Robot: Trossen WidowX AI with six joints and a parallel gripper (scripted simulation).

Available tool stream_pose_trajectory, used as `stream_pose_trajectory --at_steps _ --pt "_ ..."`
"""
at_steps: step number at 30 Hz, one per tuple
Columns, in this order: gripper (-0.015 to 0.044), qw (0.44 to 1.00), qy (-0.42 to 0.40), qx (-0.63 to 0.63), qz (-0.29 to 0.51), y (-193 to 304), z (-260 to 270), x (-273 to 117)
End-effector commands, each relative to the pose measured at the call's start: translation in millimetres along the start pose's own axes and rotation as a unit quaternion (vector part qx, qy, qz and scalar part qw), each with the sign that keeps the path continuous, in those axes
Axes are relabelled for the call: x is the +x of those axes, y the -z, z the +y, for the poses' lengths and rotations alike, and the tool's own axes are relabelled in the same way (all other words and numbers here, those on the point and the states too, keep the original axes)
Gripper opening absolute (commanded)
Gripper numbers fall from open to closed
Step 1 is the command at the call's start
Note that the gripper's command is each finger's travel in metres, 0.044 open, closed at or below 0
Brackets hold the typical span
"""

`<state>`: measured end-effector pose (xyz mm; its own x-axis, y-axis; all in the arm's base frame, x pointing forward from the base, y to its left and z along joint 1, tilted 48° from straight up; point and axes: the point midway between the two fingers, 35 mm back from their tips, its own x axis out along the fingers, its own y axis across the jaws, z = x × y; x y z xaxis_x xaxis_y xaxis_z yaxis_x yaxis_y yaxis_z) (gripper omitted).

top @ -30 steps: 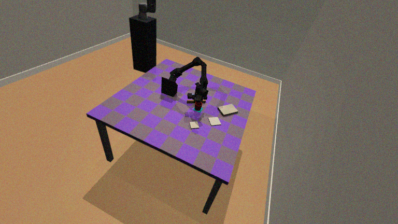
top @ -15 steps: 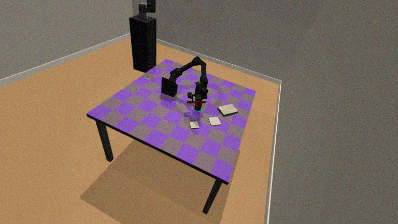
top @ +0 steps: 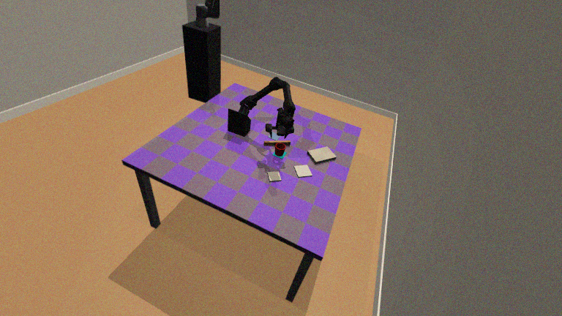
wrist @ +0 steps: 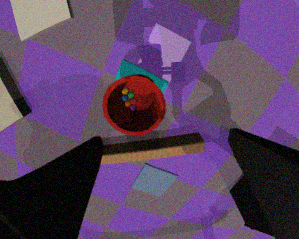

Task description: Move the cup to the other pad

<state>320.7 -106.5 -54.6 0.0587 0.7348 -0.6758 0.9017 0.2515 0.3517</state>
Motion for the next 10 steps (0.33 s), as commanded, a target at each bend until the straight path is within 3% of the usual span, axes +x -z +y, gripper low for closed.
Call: stream_pose_trajectory --at_steps 1,10 --pt "0.044 1.0 0.002 -0.004 0.0 0.1 0.2 -7.3" --pt "0.044 1.0 0.0 0.0 -0.001 -0.3 0.0 -2.7"
